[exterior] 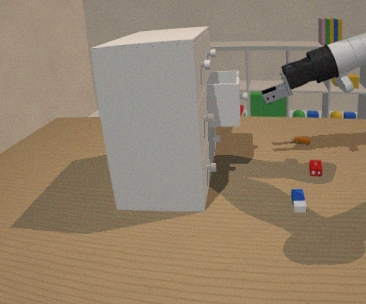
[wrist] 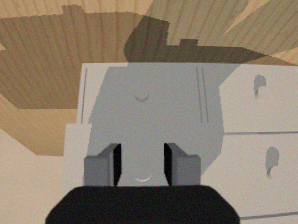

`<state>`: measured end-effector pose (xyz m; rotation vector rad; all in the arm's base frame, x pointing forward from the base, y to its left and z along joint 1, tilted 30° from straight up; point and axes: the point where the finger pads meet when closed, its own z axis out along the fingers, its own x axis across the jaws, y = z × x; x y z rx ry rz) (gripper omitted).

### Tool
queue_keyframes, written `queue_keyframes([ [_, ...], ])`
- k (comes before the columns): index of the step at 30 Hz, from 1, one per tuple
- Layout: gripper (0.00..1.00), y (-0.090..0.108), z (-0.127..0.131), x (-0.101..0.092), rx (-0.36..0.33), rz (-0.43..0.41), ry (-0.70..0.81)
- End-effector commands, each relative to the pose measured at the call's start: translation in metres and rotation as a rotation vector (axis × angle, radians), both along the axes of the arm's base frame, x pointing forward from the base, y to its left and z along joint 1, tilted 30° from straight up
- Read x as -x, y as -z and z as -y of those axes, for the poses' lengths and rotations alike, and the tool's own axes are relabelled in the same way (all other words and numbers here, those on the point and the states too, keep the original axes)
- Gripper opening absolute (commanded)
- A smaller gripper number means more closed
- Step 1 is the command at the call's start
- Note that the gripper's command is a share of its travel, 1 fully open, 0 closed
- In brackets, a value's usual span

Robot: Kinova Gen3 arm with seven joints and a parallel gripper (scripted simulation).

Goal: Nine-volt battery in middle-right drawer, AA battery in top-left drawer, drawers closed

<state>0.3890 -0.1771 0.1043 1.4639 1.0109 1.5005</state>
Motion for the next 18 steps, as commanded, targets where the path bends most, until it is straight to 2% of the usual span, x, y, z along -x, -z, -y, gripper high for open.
queue_keyframes([
  [1,0.67,0.000,0.001,0.001,-0.002,0.001,0.004],
  [5,0.67,0.000,0.001,0.008,-0.002,0.001,0.004],
  [15,0.67,-0.001,0.002,0.048,-0.002,0.001,0.004],
  [18,0.67,-0.001,0.002,0.050,-0.002,0.001,0.004],
])
